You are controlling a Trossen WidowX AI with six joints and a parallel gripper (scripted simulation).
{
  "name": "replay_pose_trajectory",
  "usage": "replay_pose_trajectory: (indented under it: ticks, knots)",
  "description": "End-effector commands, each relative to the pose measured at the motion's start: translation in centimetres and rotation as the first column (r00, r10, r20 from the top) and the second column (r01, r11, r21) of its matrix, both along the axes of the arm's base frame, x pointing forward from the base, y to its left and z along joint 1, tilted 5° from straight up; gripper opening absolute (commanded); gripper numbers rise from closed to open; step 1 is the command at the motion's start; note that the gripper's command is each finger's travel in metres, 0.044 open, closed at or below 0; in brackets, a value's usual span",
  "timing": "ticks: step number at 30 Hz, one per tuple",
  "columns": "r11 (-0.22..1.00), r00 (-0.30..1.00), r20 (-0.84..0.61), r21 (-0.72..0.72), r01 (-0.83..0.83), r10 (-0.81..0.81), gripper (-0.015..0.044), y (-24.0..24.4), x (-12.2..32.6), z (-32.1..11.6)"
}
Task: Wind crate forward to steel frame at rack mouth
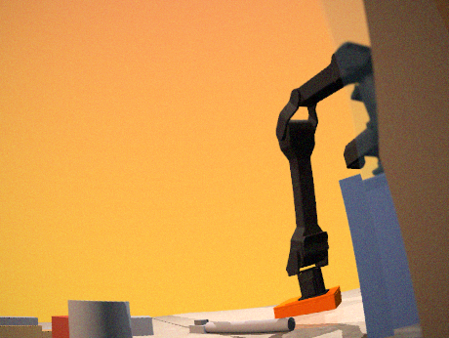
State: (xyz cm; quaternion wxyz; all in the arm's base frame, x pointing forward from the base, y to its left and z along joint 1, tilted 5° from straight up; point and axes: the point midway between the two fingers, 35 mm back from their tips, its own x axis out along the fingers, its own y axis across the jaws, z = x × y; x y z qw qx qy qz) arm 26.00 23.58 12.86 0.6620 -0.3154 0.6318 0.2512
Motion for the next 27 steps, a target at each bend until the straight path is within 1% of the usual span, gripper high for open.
replay_pose_trajectory:
  ticks: [1,27]
  knots:
    - [0.999,1.000,0.008,0.030,-0.012,0.011,0.0000,1.9,0.3,-0.2]
    - [0.999,1.000,0.008,0.032,-0.012,0.012,0.0000,4.5,0.2,-0.2]
